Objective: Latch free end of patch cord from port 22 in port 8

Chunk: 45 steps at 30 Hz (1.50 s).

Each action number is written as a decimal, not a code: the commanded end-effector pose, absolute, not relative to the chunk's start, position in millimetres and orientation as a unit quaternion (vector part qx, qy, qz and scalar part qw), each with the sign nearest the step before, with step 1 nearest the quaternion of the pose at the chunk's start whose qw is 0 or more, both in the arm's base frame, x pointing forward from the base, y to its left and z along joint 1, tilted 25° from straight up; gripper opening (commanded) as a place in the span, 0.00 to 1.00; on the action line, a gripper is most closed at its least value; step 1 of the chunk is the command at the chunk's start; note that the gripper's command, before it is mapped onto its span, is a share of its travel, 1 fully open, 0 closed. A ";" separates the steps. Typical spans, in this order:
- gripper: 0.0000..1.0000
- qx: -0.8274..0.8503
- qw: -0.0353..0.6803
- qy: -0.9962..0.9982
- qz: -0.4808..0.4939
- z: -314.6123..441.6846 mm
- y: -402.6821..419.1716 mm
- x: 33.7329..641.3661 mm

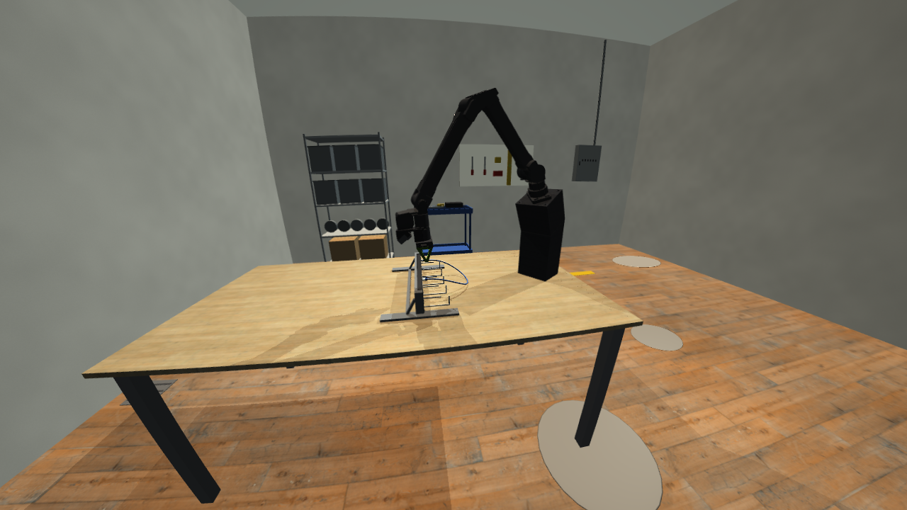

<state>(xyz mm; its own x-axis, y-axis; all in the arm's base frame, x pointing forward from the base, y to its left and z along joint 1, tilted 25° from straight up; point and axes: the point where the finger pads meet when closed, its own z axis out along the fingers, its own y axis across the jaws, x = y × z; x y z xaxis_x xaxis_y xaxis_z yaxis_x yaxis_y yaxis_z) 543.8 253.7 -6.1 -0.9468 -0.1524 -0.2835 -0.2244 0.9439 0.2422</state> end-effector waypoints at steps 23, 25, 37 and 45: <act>0.00 -0.100 0.146 0.974 0.140 0.8 251.8 554.0; 0.00 -0.100 0.145 0.974 0.140 0.0 251.3 554.0; 0.00 -0.097 0.143 0.975 0.139 -3.3 248.8 554.4; 0.00 -0.099 0.146 0.974 0.139 0.6 250.3 554.7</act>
<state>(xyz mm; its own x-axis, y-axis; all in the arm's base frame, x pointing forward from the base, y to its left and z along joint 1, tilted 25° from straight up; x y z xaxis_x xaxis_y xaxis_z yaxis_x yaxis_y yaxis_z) 544.1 253.1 -7.0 -0.9471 -0.1514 -0.2829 -0.2233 0.9441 0.2424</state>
